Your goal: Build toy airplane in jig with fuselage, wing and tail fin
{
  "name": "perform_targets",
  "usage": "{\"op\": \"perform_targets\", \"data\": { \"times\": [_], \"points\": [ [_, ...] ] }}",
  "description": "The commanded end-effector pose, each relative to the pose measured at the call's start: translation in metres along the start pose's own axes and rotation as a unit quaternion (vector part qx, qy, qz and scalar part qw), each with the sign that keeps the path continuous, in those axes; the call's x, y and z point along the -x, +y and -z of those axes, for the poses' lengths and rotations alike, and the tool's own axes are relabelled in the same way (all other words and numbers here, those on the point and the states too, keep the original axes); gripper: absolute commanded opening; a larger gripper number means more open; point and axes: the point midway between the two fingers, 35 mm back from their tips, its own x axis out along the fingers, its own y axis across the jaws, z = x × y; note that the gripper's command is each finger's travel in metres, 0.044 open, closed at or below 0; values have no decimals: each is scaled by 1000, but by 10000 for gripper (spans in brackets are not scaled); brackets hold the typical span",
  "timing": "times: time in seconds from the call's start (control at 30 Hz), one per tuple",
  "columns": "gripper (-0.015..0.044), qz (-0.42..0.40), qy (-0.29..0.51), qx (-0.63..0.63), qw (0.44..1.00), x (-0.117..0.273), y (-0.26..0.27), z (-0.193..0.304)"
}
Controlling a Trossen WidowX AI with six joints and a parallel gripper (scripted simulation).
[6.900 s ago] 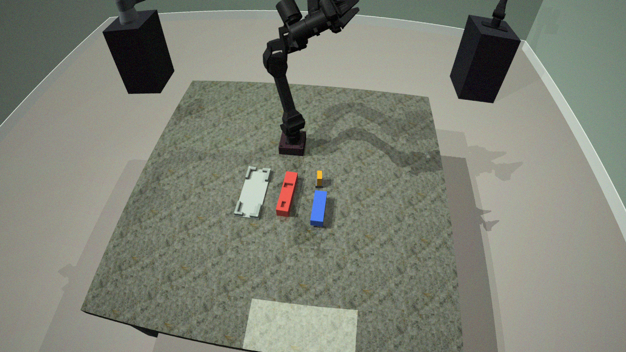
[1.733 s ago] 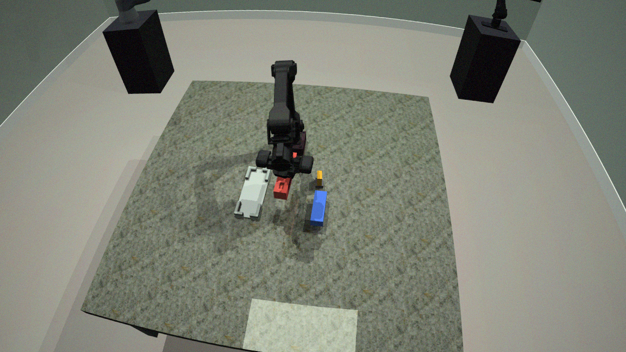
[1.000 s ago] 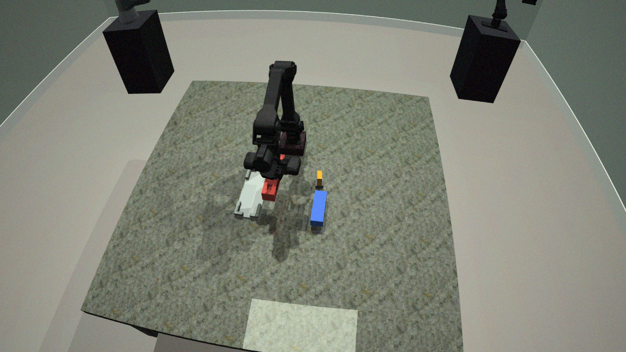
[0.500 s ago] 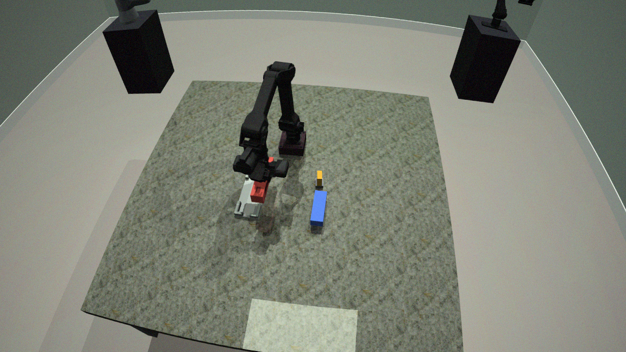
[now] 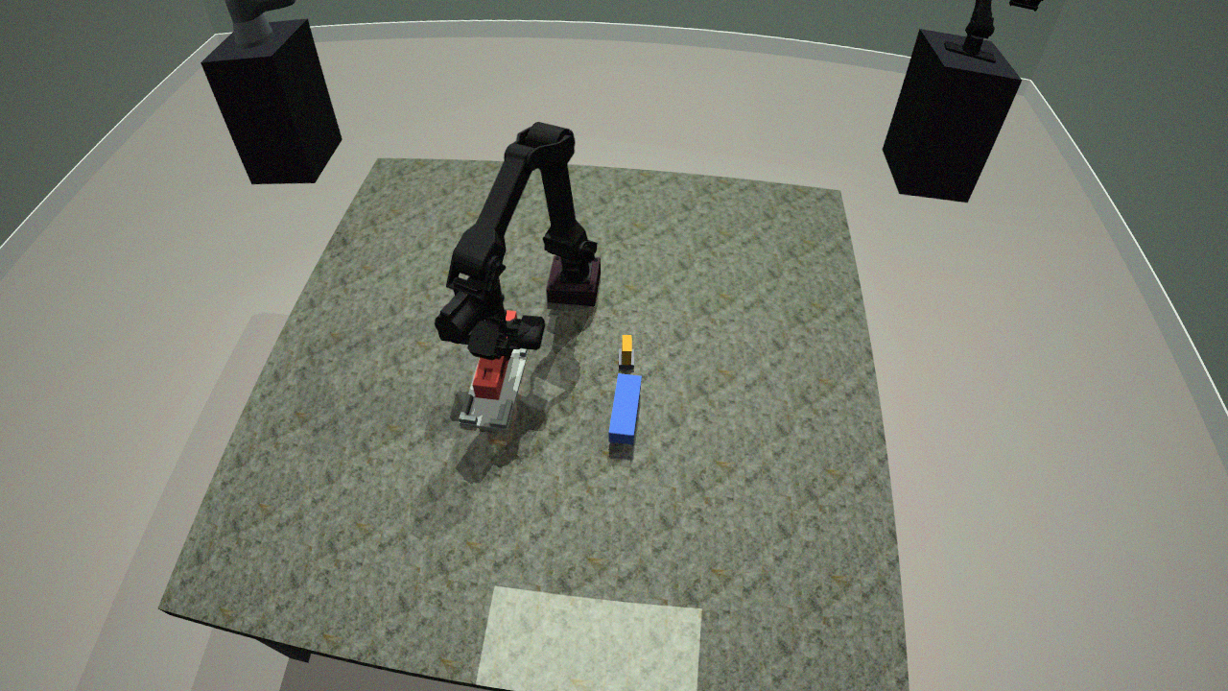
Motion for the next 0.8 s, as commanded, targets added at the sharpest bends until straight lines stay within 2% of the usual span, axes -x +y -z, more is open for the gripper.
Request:
{"op": "perform_targets", "data": {
  "times": [0.0, 0.2, 0.23, 0.77],
  "points": [
    [26, -3, 0, 4, 1000, -3, -3, 1],
    [184, -3, 0, 4, 1000, -3, -2, 1],
    [195, -3, 0, 4, 1000, -3, -2, 1],
    [195, -3, 0, 4, 1000, -14, -2, 0]
  ]
}}
